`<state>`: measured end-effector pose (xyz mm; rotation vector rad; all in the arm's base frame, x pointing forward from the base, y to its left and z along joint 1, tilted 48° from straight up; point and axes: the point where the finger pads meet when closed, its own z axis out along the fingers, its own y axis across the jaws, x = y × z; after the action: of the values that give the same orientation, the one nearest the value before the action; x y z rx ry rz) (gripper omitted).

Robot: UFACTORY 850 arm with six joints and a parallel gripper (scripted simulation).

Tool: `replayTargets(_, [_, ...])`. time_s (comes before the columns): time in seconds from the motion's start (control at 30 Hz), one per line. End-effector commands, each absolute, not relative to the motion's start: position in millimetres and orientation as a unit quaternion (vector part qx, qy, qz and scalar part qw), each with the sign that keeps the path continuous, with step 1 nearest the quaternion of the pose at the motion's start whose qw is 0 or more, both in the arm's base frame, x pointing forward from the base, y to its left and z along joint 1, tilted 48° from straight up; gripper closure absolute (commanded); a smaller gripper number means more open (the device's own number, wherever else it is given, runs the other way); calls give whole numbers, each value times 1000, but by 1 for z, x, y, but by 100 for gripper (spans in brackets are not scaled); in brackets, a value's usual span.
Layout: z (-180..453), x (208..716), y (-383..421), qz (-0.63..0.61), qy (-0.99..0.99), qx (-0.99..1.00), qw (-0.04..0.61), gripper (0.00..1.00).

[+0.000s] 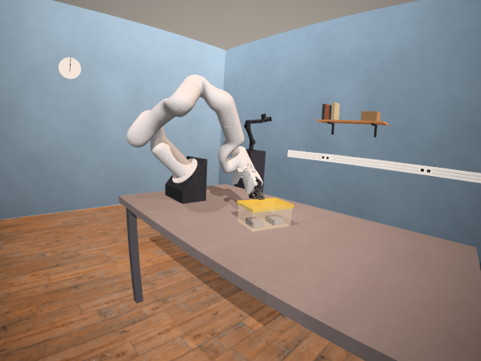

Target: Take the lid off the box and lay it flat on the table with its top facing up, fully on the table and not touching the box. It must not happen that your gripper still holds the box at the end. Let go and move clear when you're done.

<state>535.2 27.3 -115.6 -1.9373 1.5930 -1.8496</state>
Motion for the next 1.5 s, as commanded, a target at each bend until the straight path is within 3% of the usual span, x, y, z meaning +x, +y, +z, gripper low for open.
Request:
replayTargets(0.0, [-115, 535, 28, -594, 511, -621, 13, 68])
replayTargets(0.57, [-115, 535, 29, -594, 511, -621, 13, 68])
replayTargets(0.6, [-115, 535, 29, -594, 511, -621, 13, 100])
replayTargets(1.47, [-115, 535, 29, -594, 511, -621, 13, 100])
